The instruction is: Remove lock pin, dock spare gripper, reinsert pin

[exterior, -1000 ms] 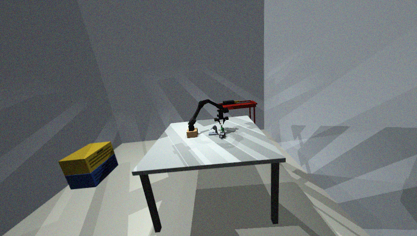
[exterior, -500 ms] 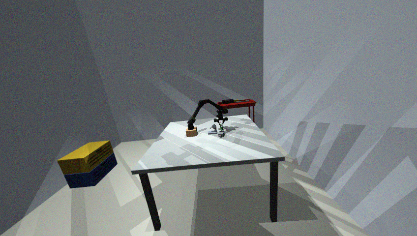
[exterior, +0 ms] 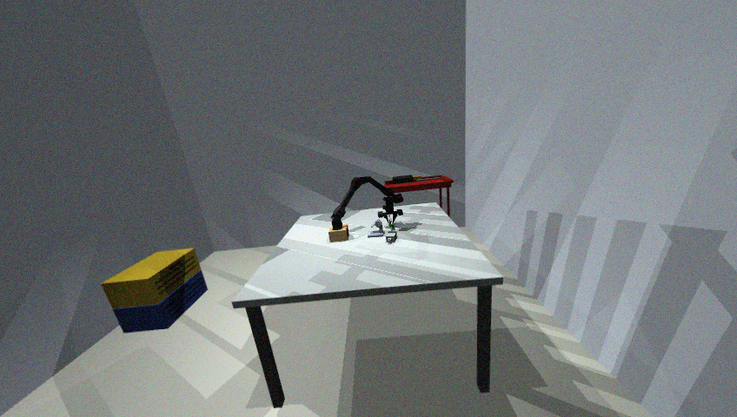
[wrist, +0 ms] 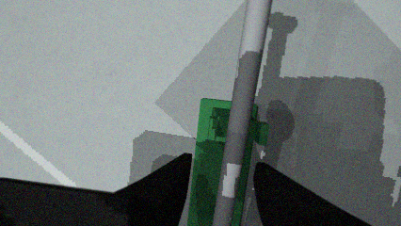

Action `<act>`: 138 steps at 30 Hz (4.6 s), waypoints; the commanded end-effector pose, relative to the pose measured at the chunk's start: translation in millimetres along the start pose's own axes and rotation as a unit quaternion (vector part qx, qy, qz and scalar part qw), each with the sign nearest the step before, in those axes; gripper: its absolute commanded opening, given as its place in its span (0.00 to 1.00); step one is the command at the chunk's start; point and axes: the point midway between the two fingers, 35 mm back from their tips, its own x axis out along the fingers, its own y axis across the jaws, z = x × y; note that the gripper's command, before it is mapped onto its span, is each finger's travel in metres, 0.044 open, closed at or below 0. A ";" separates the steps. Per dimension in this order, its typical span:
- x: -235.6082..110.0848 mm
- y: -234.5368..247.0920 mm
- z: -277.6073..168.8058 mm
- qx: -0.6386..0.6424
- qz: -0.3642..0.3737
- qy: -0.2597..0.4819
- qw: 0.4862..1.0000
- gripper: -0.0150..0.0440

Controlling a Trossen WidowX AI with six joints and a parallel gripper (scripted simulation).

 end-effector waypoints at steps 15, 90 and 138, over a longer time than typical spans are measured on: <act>-1.6 0.0 -0.4 -0.002 0.000 0.002 1.000 0.25; -13.1 -2.1 -59.1 -0.008 0.014 0.005 1.000 0.25; -5.6 -1.2 -60.2 -0.008 0.012 0.005 1.000 0.25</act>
